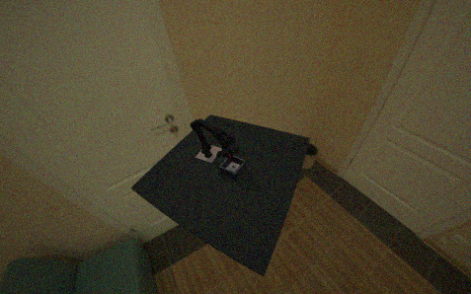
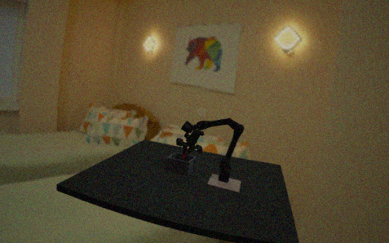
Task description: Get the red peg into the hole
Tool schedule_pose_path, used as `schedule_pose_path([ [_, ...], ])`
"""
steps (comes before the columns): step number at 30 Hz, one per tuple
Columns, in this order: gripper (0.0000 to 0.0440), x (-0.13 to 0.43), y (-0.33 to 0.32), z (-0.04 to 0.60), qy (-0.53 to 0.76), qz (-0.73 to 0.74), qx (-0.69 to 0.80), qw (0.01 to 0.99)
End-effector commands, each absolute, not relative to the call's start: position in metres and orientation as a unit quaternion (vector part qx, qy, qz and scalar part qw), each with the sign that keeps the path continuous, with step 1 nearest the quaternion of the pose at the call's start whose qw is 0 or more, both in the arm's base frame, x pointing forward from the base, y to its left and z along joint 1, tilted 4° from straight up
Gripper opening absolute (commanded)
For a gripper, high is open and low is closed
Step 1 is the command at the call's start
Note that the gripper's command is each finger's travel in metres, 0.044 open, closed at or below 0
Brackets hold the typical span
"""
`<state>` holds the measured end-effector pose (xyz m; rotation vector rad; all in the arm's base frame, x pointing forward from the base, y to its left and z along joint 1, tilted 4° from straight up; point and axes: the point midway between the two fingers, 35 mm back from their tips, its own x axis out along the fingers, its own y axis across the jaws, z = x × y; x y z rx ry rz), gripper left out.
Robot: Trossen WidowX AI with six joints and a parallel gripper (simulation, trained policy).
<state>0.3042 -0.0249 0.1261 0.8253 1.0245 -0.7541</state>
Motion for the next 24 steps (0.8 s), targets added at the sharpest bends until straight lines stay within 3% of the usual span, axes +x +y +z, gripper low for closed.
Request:
schedule_pose_path([
  [1, 0.0009, 0.31, -0.03, 0.122, 0.469, -0.342, 0.377, 0.722],
  [11, 0.0015, 0.319, -0.04, 0.096, 0.493, -0.353, 0.374, 0.702],
  [13, 0.0038, 0.32, -0.042, 0.09, 0.499, -0.354, 0.37, 0.699],
  [18, 0.0144, 0.322, -0.047, 0.079, 0.517, -0.356, 0.353, 0.694],
  [24, 0.0147, 0.334, -0.053, 0.08, 0.522, -0.355, 0.345, 0.695],
])
